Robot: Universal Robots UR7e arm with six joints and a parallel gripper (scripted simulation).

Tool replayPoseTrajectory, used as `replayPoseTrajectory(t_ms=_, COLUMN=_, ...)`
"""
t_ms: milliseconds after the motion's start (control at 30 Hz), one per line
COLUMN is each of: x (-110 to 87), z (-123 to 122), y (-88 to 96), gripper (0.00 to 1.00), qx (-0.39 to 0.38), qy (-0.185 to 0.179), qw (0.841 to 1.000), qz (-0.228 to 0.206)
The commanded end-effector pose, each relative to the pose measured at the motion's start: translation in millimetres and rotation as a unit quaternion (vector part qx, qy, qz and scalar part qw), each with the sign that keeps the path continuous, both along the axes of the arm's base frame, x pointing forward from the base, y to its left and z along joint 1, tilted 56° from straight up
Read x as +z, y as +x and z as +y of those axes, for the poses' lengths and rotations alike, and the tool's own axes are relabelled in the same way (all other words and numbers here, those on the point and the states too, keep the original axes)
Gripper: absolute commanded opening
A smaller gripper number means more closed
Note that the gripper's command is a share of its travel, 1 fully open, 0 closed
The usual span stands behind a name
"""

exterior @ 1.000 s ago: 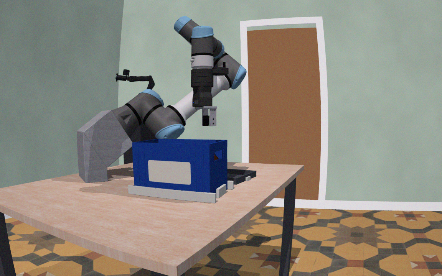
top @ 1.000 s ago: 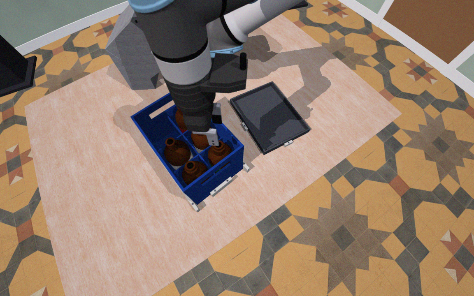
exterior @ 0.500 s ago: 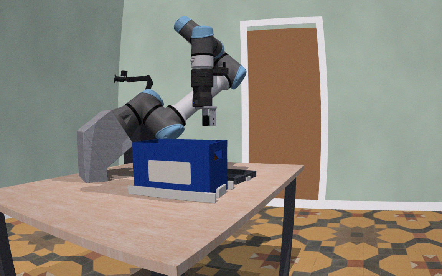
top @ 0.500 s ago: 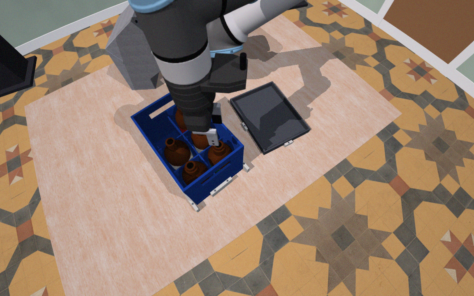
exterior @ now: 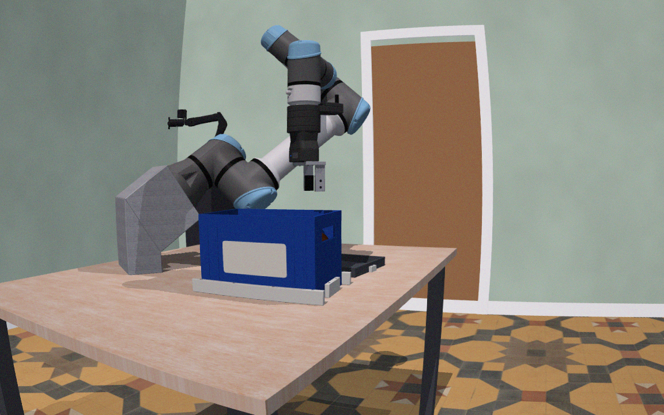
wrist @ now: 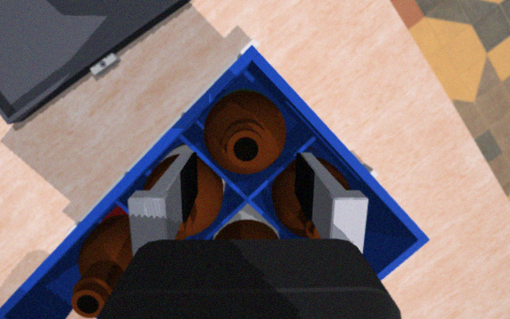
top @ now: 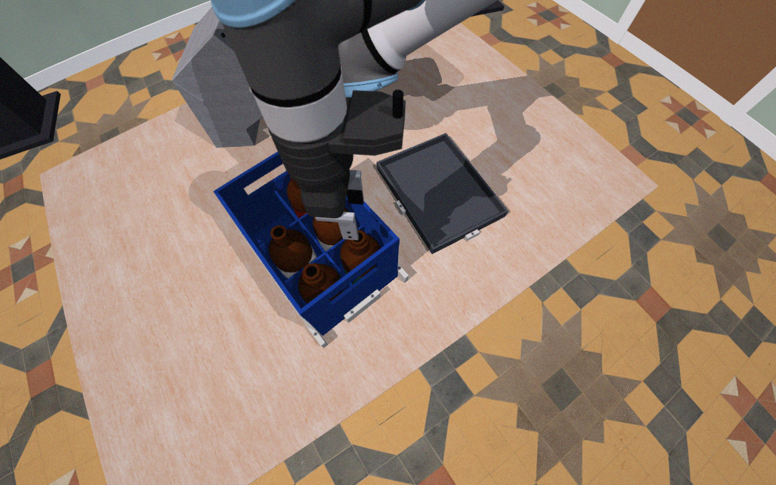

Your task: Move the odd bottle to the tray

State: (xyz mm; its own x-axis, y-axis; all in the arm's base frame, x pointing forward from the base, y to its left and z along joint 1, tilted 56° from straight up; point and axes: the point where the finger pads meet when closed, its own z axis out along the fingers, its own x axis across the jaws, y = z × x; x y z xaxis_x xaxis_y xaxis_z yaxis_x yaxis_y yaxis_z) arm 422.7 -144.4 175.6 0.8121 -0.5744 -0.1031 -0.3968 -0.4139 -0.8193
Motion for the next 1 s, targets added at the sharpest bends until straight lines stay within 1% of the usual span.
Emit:
replayPoseTrajectory(t_ms=0, x=-1.4, z=1.4, y=1.2, gripper=1.0, qx=0.0, qy=0.0, qw=1.0, qz=0.0)
replayPoseTrajectory(t_ms=967, x=-19.3, z=24.1, y=14.9, gripper=1.0, qx=0.0, qy=0.0, qw=1.0, qz=0.0)
